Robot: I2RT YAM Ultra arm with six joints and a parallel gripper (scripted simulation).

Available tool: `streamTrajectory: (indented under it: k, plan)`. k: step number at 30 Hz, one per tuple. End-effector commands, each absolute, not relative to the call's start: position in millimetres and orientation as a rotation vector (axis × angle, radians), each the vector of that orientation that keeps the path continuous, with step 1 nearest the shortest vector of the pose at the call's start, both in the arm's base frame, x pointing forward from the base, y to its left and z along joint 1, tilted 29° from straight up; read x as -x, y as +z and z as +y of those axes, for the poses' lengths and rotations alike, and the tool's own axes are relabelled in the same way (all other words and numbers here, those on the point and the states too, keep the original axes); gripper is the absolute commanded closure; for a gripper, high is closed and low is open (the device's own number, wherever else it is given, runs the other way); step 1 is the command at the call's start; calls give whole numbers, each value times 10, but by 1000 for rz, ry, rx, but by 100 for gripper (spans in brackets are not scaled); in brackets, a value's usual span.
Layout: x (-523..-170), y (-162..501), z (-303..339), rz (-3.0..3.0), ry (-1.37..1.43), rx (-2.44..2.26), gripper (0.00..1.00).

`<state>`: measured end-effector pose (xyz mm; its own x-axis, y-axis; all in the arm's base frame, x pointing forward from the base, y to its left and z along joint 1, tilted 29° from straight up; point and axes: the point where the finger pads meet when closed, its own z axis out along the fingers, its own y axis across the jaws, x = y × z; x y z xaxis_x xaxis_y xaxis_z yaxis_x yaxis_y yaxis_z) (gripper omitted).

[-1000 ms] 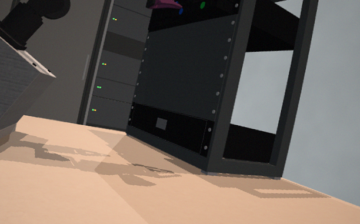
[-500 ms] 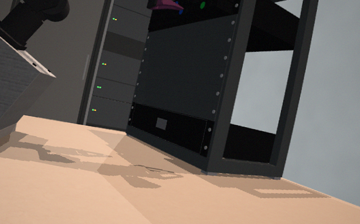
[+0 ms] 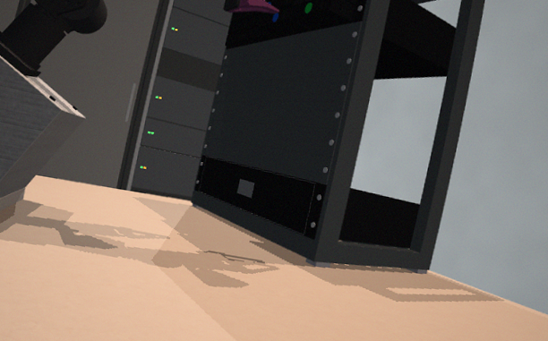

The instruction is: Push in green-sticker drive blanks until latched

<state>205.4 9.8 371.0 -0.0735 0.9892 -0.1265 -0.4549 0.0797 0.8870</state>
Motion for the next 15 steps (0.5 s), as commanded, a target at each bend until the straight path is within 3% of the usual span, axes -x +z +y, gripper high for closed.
streamTrajectory:
  k: [1, 15]
  plan:
    - [-1978, 3858, 126, 956, 1398, -690, 0]
    - [-1983, 3849, 125, 959, 1394, -692, 0]
